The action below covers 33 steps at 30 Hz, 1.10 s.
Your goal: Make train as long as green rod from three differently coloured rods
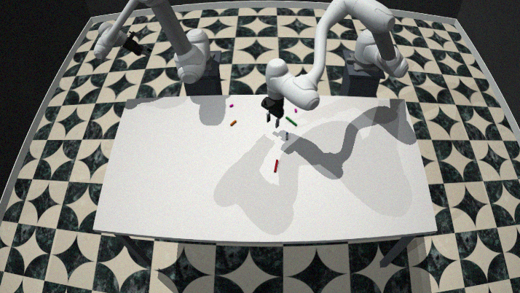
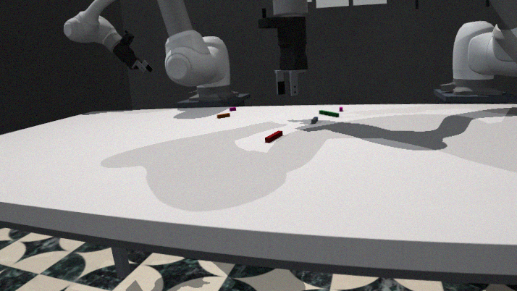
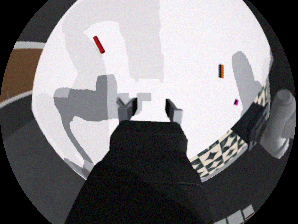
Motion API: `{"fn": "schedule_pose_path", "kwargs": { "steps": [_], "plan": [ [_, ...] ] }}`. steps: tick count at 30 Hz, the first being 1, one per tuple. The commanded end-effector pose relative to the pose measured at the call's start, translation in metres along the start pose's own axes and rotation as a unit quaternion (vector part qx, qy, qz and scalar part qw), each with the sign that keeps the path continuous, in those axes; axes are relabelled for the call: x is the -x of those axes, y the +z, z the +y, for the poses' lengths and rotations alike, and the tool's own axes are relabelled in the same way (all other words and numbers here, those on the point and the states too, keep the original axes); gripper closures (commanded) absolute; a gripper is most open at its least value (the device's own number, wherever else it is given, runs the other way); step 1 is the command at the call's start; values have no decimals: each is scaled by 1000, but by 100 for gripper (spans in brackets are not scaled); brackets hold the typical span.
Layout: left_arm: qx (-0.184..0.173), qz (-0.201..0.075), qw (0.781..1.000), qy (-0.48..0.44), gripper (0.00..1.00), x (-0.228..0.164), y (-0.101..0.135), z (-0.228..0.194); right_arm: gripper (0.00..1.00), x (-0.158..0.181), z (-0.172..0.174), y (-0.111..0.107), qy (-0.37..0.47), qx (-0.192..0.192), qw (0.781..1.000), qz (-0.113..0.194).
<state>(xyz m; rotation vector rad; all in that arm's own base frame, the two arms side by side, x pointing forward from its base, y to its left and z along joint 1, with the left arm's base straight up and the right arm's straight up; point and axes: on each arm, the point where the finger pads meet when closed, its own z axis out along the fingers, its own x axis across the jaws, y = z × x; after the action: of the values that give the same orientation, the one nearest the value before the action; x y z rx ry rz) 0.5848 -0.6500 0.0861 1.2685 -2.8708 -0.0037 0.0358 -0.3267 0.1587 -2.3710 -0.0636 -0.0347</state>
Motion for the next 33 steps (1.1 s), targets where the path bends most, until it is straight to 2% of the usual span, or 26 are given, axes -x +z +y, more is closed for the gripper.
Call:
{"fn": "schedule_pose_path", "kwargs": {
  "steps": [1, 5, 7, 8, 16, 21, 22, 33],
  "plan": [
    [-4, -2, 996, -84, 0, 22, -2, 3, 0, 3, -3, 2, 2, -8, 1000, -2],
    [-4, -1, 989, -150, 0, 38, -2, 7, 0, 3, -3, 2, 2, -8, 1000, -2],
    [-4, -1, 989, -150, 0, 38, -2, 7, 0, 3, -3, 2, 2, -8, 1000, -2],
    [-5, -1, 982, -189, 0, 48, -2, 9, 0, 3, -3, 2, 2, -8, 1000, -2],
    [-5, -1, 949, -314, 0, 79, -3, 19, 0, 3, -3, 2, 2, -8, 1000, -2],
    [-4, -1, 942, -336, 0, 84, -3, 21, 0, 3, -3, 2, 2, -8, 1000, -2],
    [-4, -1, 942, -336, 46, 84, -2, 21, 0, 3, -3, 2, 2, -8, 1000, -2],
    [-4, 0, 943, -334, 46, 82, -2, 21, 0, 3, -3, 2, 2, -8, 1000, -2]
  ]
}}
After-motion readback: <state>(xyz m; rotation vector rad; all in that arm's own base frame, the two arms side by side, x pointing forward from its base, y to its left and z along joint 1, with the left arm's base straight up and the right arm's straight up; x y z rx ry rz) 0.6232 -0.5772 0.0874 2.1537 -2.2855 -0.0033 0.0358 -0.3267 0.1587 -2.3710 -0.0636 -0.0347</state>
